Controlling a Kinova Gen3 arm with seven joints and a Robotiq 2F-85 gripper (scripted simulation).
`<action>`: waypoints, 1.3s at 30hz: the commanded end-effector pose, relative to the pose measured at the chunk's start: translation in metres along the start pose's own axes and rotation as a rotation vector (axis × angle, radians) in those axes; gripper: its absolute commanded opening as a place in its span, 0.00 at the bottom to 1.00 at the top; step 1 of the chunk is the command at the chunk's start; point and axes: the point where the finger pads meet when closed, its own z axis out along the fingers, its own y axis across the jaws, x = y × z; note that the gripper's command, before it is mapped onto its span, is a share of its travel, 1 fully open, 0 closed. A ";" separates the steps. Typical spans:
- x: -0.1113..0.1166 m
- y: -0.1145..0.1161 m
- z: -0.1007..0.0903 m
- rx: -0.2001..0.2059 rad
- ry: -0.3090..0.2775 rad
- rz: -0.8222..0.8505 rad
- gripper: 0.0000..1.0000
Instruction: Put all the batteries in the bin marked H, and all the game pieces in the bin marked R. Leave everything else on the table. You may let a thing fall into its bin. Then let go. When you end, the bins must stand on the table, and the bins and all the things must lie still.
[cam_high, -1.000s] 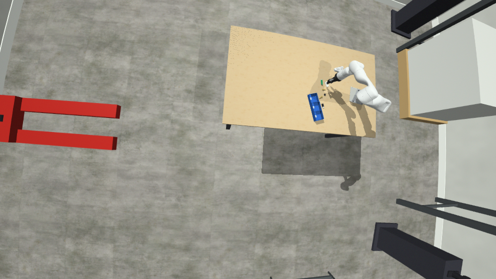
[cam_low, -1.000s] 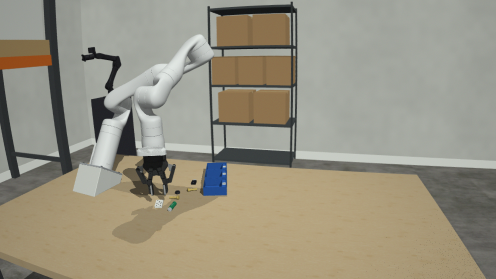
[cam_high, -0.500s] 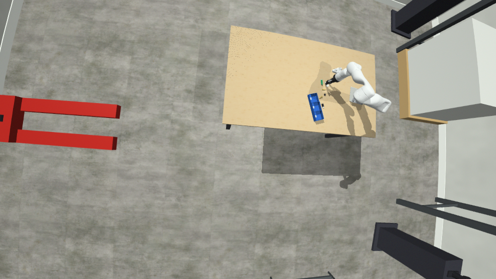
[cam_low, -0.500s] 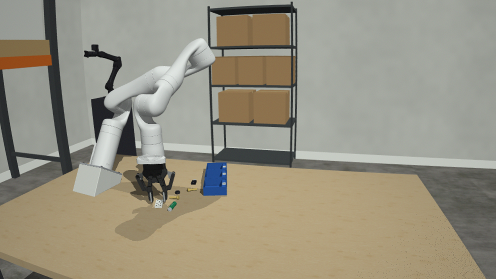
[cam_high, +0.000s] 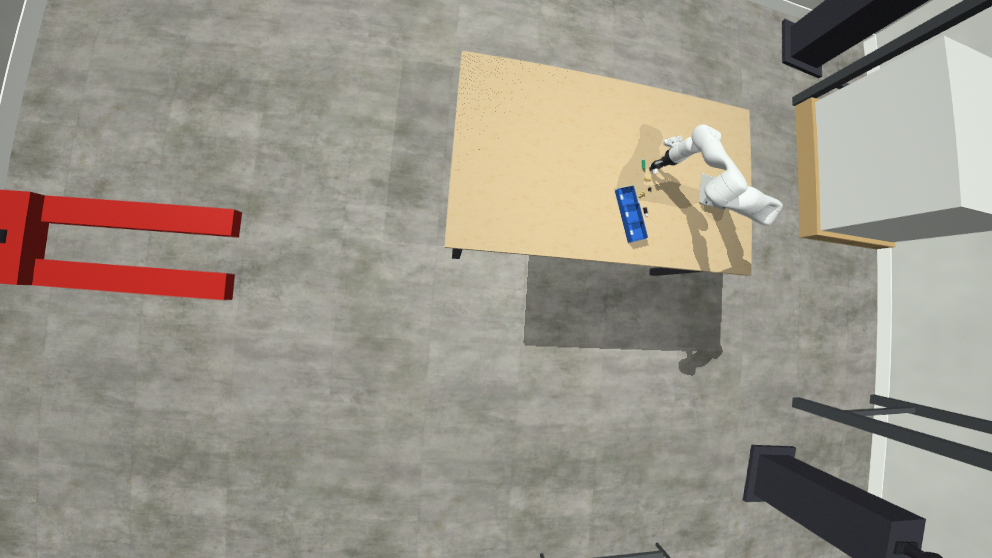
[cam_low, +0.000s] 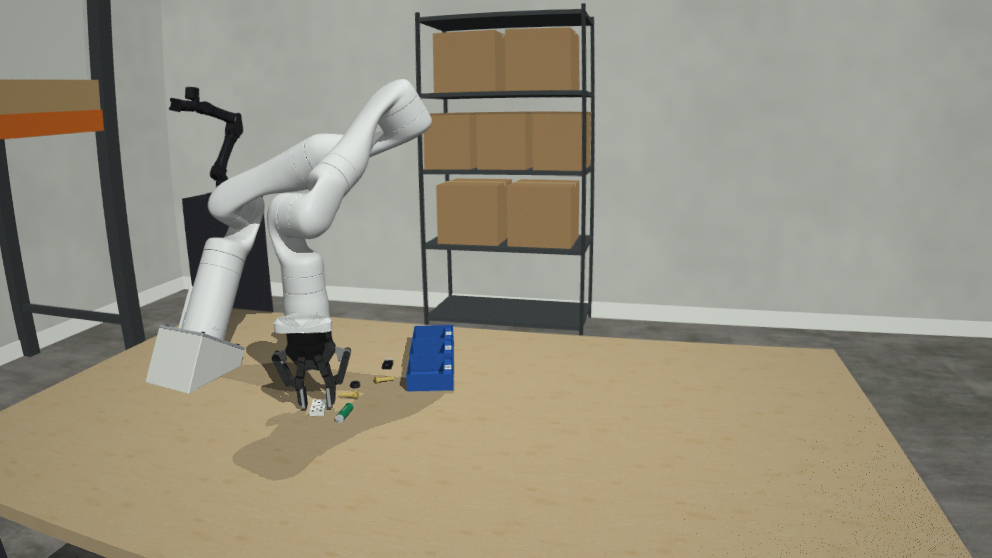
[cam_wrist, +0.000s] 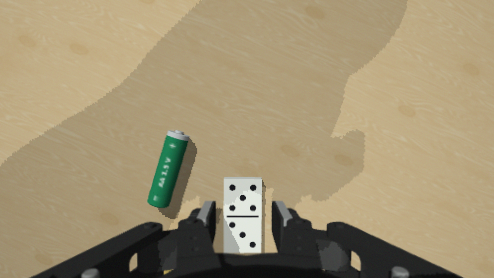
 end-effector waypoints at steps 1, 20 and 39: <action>0.000 0.000 0.001 -0.001 0.002 0.001 0.41; 0.000 0.000 0.001 -0.001 0.002 0.001 0.21; 0.000 0.000 -0.015 0.001 -0.001 0.006 0.21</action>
